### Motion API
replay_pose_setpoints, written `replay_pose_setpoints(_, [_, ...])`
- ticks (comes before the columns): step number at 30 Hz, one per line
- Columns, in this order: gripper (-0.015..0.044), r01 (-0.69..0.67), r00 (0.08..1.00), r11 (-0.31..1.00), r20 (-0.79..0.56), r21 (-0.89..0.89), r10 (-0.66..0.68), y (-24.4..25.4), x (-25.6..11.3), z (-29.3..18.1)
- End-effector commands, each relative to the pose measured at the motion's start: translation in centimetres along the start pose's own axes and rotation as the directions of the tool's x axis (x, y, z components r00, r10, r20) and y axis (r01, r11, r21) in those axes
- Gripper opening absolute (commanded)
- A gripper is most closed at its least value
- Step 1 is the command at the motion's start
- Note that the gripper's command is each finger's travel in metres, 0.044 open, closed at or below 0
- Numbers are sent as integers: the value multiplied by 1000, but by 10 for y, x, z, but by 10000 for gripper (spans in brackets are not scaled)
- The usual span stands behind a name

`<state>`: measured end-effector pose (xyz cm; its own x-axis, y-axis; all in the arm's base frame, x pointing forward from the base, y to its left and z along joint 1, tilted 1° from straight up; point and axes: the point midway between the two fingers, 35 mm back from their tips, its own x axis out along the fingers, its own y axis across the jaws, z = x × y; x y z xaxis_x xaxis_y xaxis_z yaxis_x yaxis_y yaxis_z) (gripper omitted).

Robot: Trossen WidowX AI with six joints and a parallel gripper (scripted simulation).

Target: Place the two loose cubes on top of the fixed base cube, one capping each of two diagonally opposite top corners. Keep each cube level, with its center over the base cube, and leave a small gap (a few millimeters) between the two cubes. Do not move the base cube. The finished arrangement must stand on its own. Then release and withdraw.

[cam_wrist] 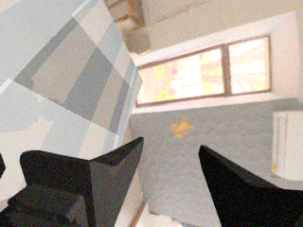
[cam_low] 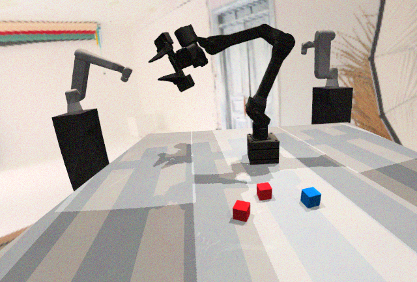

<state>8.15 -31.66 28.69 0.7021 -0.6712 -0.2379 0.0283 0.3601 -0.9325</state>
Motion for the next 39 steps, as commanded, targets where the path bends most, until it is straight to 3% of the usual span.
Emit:
replay_pose_setpoints(1, [265,-95,995,981,23,168,92,14,25,10])
replay_pose_setpoints(11, [265,-341,931,779,75,527,357,62,78,47])
replay_pose_setpoints(20, [265,-460,798,511,86,726,597,115,108,92])
replay_pose_setpoints(30, [265,-430,584,289,19,856,811,177,117,146])
replay_pose_setpoints(39, [265,-310,377,255,-127,916,917,229,106,190])
